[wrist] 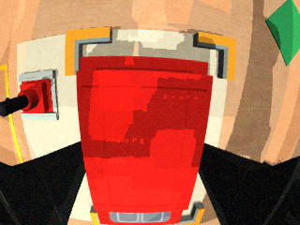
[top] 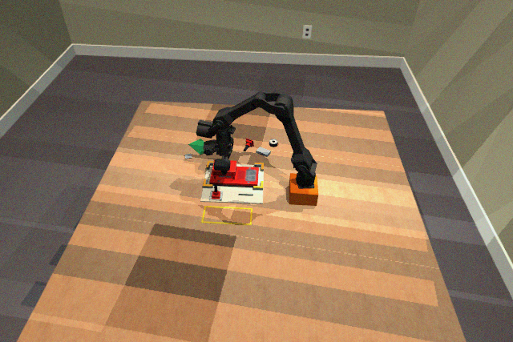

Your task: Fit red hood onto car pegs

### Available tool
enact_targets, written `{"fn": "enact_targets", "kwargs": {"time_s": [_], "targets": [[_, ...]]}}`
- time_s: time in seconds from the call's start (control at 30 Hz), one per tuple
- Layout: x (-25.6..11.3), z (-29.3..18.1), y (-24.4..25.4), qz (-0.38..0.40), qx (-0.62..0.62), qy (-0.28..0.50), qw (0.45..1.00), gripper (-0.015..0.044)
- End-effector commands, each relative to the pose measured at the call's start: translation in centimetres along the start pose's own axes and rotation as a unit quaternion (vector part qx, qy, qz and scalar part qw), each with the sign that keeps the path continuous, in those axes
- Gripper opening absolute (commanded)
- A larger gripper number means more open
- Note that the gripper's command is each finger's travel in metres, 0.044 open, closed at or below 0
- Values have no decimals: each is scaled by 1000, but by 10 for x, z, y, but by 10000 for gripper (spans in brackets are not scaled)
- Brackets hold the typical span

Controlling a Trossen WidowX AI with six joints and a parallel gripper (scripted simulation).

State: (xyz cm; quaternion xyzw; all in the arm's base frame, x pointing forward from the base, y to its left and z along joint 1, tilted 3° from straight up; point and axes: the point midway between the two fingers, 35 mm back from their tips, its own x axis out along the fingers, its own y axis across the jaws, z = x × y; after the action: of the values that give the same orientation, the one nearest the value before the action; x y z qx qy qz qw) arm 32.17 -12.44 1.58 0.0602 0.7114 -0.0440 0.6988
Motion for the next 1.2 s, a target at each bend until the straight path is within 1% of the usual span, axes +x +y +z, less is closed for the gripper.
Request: {"fn": "enact_targets", "kwargs": {"time_s": [0.0,0.67,1.17], "targets": [[1,0,-1,-2,1,-1,1000,0],[1,0,-1,-2,1,-1,1000,0],[8,0,-1,-2,1,-1,1000,0]]}}
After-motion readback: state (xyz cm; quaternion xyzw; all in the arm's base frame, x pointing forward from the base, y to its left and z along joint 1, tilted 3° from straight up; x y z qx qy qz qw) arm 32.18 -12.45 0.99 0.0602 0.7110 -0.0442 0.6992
